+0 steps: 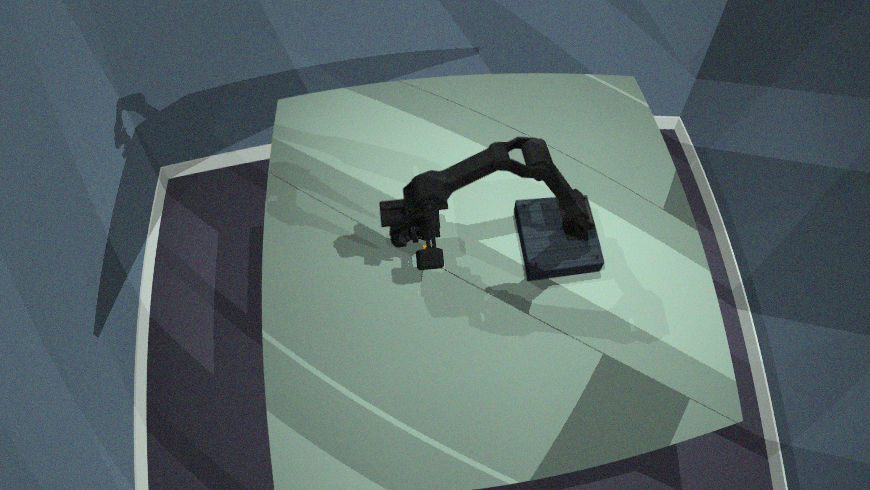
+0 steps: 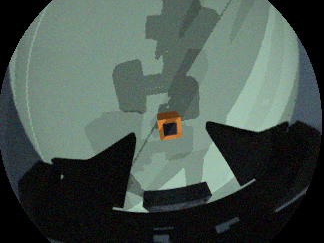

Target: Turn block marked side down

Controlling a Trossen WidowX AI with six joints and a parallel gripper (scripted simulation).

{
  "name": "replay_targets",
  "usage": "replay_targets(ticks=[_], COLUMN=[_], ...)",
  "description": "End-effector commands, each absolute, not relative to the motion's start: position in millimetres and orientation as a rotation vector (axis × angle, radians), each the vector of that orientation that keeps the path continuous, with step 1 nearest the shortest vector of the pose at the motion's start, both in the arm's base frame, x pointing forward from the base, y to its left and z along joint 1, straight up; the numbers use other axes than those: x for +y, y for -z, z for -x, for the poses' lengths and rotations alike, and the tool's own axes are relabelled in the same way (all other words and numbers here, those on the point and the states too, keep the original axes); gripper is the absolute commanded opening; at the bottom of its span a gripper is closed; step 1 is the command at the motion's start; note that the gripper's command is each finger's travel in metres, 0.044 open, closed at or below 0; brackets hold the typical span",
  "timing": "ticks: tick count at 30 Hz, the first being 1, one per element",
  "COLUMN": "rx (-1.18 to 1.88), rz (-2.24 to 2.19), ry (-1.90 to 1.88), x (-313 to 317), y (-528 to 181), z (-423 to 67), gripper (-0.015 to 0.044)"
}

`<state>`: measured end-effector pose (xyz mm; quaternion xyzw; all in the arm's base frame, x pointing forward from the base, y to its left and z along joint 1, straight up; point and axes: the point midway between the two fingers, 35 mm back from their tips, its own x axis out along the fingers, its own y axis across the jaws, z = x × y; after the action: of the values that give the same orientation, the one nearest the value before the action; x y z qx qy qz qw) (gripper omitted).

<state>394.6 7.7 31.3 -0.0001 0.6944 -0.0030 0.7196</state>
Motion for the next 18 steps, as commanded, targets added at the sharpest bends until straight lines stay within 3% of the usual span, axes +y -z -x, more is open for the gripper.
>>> replay_targets(ticks=[1, 13, 18], rx=[1.546, 1.546, 1.546], rz=[0.003, 0.003, 0.003], ry=[0.000, 0.000, 0.000], x=[8, 8, 8], y=[-21, -3, -3], z=[-393, -393, -393], gripper=[0.0440, 0.0440, 0.0309])
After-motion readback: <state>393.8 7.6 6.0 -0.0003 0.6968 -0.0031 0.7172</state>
